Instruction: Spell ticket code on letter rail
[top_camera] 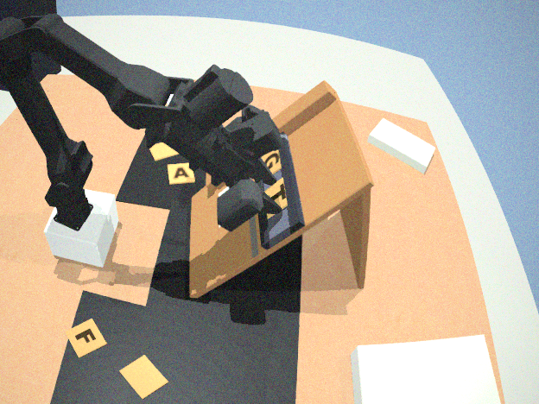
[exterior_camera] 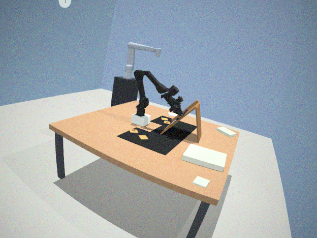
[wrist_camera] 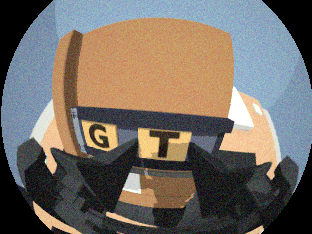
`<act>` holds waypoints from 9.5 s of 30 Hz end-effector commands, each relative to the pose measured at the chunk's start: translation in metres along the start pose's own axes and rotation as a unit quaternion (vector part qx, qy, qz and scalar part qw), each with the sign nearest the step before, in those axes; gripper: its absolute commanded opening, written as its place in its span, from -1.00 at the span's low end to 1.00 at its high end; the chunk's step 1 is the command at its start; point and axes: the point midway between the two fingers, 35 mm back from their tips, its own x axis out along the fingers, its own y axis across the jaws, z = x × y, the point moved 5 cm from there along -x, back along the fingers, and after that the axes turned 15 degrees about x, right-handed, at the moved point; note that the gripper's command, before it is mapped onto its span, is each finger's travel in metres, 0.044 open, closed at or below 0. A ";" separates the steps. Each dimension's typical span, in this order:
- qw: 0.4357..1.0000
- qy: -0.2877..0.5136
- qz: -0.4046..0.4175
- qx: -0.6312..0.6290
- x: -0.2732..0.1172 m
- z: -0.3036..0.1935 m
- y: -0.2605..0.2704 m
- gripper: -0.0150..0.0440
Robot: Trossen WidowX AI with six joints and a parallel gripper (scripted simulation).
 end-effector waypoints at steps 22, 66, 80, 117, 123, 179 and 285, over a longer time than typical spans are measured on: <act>1.000 -0.001 -0.001 0.003 0.000 -0.003 0.012 -0.49; 1.000 -0.001 -0.001 0.004 -0.019 -0.005 0.017 0.51; 1.000 -0.001 -0.001 0.004 -0.026 -0.005 0.018 0.51; 1.000 0.000 -0.001 0.004 -0.042 -0.005 0.017 0.51; 1.000 0.001 -0.003 0.003 -0.041 -0.006 0.016 0.33; 0.941 0.327 -0.089 0.003 -0.010 0.056 -0.002 -0.49; 0.941 0.326 -0.088 0.004 0.016 0.053 0.011 -0.49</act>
